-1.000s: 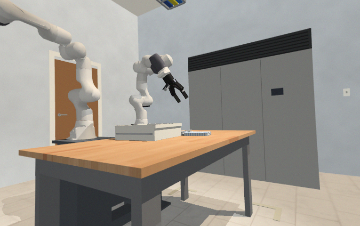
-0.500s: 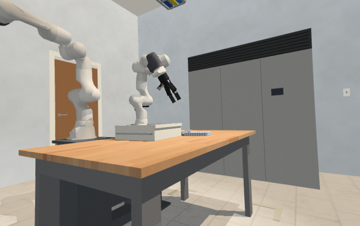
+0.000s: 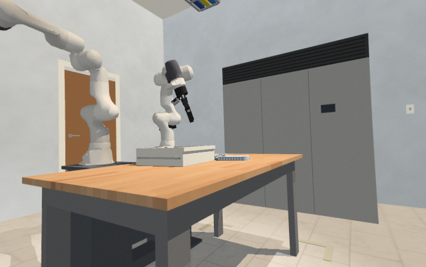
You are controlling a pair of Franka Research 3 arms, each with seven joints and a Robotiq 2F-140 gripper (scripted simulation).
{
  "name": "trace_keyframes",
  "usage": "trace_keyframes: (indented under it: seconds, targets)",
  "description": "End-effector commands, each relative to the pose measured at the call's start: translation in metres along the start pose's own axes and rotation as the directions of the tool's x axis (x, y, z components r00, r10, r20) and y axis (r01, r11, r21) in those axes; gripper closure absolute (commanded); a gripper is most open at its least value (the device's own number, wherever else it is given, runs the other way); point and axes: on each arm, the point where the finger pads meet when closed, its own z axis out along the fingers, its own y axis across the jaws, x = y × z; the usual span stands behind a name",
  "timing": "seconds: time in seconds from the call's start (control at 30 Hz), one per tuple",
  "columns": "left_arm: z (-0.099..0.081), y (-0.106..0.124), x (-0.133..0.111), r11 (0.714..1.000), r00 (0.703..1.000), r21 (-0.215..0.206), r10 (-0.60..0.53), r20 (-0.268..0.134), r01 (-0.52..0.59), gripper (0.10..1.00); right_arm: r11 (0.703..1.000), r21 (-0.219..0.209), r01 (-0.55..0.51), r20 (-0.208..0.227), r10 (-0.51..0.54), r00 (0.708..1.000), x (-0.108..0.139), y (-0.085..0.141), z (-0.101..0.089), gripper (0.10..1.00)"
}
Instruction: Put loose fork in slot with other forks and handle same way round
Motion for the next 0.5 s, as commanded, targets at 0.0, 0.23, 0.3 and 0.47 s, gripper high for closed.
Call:
trace_keyframes:
  seconds: [0.0,0.23,0.3,0.47]
  targets:
    - [-0.023,0.001,0.066,0.969,0.962,0.053,0.244,-0.122,-0.239,0.098,1.0,-0.001,0.001,0.005,-0.001,1.0,0.0,0.001,0.001,0.098]
    - [-0.057,0.008,0.157,0.901,0.875,0.139,0.432,-0.221,-0.41,0.098,1.0,-0.001,0.001,0.005,-0.001,1.0,0.0,0.001,0.001,0.098]
    - [-0.057,0.008,0.158,0.875,0.841,0.161,0.484,-0.242,-0.457,0.098,1.0,-0.001,0.001,0.005,-0.001,1.0,0.0,0.001,0.001,0.098]
    - [-0.057,0.008,0.158,0.837,0.795,0.185,0.547,-0.261,-0.515,0.098,1.0,-0.001,0.001,0.005,-0.001,1.0,0.0,0.001,0.001,0.098]
